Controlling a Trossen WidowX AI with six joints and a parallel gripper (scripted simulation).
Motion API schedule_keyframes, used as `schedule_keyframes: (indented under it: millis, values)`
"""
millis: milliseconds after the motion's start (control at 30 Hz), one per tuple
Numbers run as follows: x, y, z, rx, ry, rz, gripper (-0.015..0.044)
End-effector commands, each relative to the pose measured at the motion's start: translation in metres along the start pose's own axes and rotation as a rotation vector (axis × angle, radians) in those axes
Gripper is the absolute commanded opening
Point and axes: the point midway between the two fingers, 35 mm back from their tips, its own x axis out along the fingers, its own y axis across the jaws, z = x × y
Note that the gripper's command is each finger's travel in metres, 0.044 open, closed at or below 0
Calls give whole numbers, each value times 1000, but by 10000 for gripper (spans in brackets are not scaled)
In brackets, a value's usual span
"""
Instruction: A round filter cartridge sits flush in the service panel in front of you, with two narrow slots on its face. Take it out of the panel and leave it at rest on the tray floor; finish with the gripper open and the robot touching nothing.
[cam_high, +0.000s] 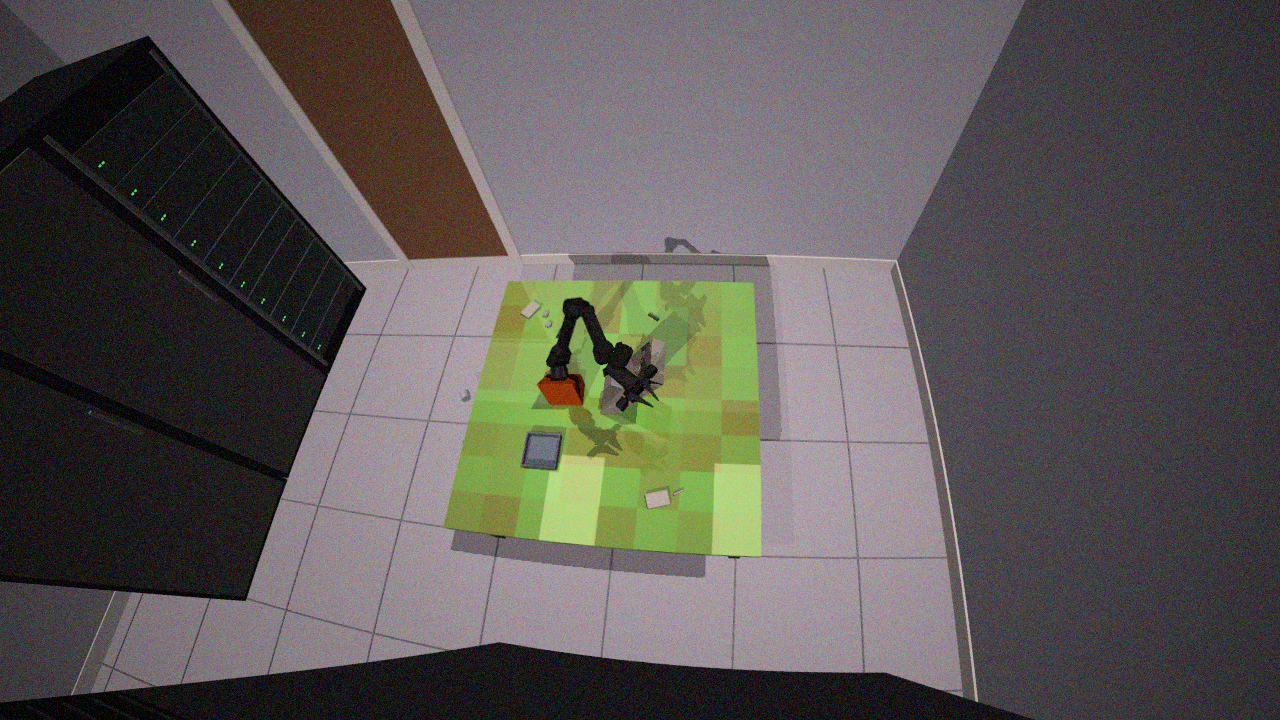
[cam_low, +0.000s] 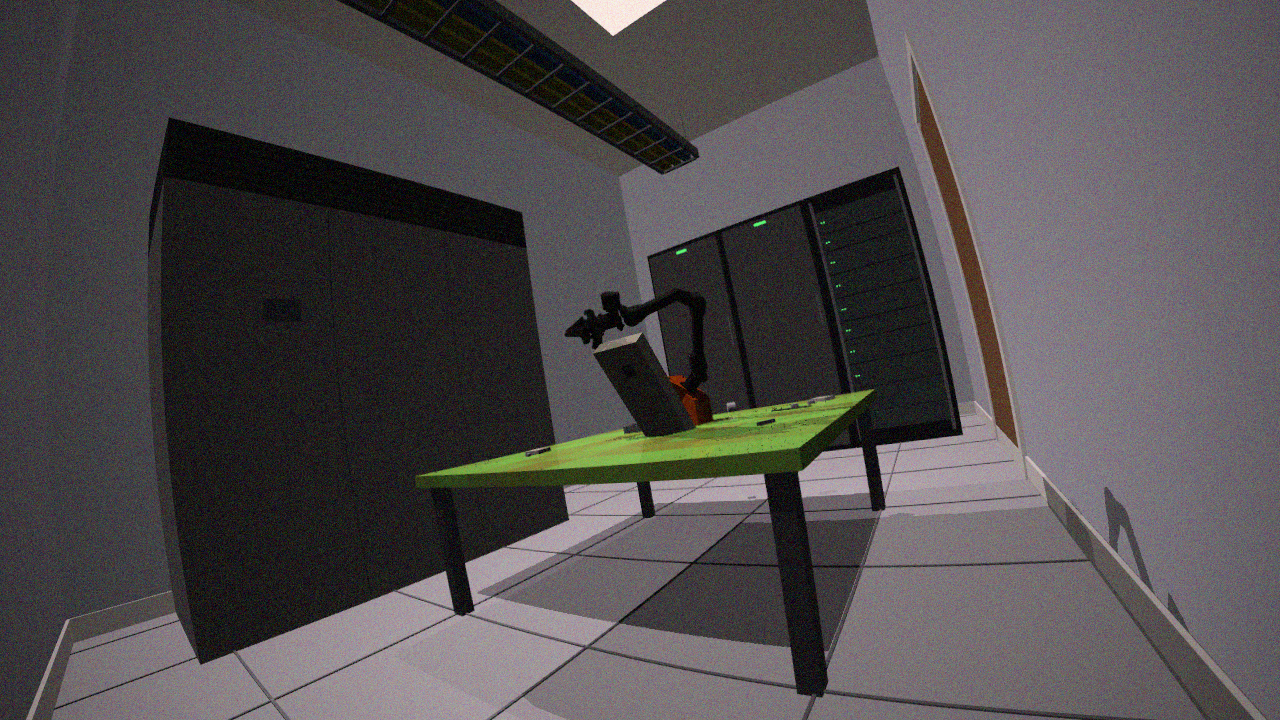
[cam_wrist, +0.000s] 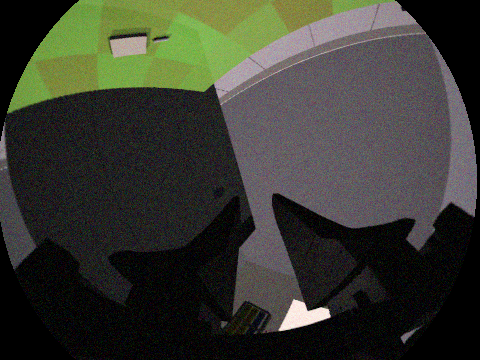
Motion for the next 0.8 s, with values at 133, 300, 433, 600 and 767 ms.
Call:
schedule_keyframes:
  millis: [133, 300, 433, 600, 767]
  values:
    - [-91, -14, 64, 691, -361, -9, 90]
    - [-132, -22, 93, 990, -513, 30, 90]
    - [-167, -28, 117, 1243, -641, 83, 90]
    - [-207, -37, 144, 1537, -791, 165, 90]
    - [-208, -37, 145, 1546, -796, 168, 90]
